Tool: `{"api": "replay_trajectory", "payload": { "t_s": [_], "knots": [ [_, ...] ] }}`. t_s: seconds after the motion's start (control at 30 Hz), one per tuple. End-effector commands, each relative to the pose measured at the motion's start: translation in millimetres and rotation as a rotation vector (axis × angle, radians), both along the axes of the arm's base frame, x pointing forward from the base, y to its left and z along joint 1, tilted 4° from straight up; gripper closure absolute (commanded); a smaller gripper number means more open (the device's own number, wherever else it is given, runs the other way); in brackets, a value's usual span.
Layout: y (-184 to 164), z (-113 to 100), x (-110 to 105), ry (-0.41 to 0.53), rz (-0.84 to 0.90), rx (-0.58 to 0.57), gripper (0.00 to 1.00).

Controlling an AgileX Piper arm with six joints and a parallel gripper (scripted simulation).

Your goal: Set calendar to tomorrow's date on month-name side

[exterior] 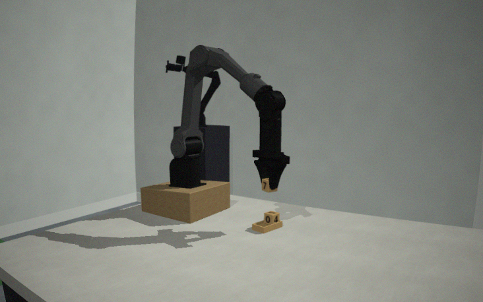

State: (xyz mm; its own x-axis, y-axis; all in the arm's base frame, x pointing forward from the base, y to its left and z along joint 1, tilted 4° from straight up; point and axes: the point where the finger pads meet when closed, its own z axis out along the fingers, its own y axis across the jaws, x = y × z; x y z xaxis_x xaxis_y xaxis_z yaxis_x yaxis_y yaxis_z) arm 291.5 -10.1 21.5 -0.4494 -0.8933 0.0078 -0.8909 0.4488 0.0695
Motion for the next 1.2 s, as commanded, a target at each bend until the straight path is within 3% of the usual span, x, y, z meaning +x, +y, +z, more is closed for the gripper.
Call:
{"api": "replay_trajectory", "payload": {
  "t_s": [0.0,0.17,0.23,0.5,0.7,1.17],
  "knots": [
    [7,0,3,0.002,-0.083,-0.009,0.63],
    [29,-2,10,0.008,-0.375,-0.029,0.63],
    [29,-2,10,0.008,-0.375,-0.029,0.63],
    [70,-5,18,0.020,-0.882,-0.061,0.63],
    [94,-7,21,0.027,-1.168,-0.079,0.63],
    [107,-7,21,0.031,-1.321,-0.088,0.63]
  ]
}}
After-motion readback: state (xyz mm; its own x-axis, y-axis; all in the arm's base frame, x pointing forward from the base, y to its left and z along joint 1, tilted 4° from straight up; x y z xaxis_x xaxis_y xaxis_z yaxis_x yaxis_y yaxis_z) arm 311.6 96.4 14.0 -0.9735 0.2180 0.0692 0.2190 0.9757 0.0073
